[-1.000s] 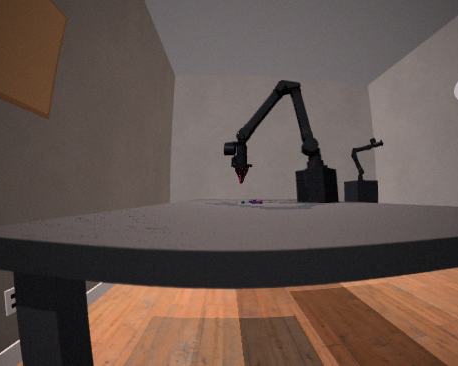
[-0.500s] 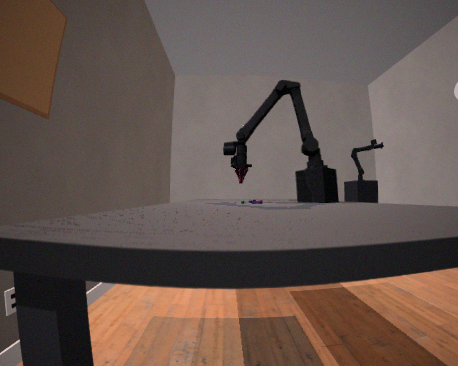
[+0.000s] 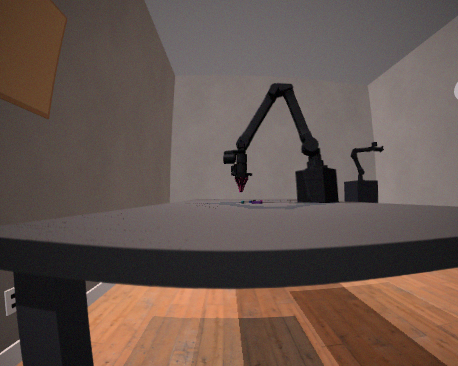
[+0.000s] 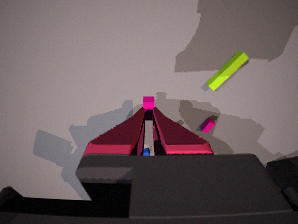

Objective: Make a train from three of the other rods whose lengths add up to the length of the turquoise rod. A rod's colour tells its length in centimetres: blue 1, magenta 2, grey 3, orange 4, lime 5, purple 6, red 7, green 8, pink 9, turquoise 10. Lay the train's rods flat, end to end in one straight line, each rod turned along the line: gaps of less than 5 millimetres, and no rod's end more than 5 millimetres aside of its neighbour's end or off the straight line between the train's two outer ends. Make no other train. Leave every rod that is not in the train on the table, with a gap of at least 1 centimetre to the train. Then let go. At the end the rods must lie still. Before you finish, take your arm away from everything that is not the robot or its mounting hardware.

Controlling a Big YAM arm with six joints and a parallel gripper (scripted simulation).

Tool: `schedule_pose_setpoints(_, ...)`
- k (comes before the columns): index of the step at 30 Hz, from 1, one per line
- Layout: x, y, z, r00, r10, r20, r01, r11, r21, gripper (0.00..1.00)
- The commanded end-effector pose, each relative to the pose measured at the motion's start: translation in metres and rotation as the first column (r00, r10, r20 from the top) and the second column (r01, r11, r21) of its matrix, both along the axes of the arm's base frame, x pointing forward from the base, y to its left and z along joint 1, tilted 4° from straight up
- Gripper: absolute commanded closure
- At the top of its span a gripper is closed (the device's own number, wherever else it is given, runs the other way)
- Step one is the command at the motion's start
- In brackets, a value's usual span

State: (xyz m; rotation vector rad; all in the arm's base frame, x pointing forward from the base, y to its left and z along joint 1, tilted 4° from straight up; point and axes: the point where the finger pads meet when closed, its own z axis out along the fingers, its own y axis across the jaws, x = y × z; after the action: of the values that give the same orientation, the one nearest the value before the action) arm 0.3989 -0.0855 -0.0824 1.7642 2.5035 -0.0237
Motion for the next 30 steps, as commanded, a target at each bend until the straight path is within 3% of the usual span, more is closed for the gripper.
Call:
schedule_pose_setpoints(1,0.001,-0.006,-0.016,1.0,0.001,-0.002,-0.001,1.0,-0.001,0.95)
schedule_pose_setpoints(12,0.011,-0.008,-0.041,1.0,0.004,0.012,-0.004,1.0,-0.004,0.95)
schedule_pose_setpoints(30,0.01,-0.008,-0.042,1.0,0.003,0.007,-0.003,1.0,-0.003,0.95)
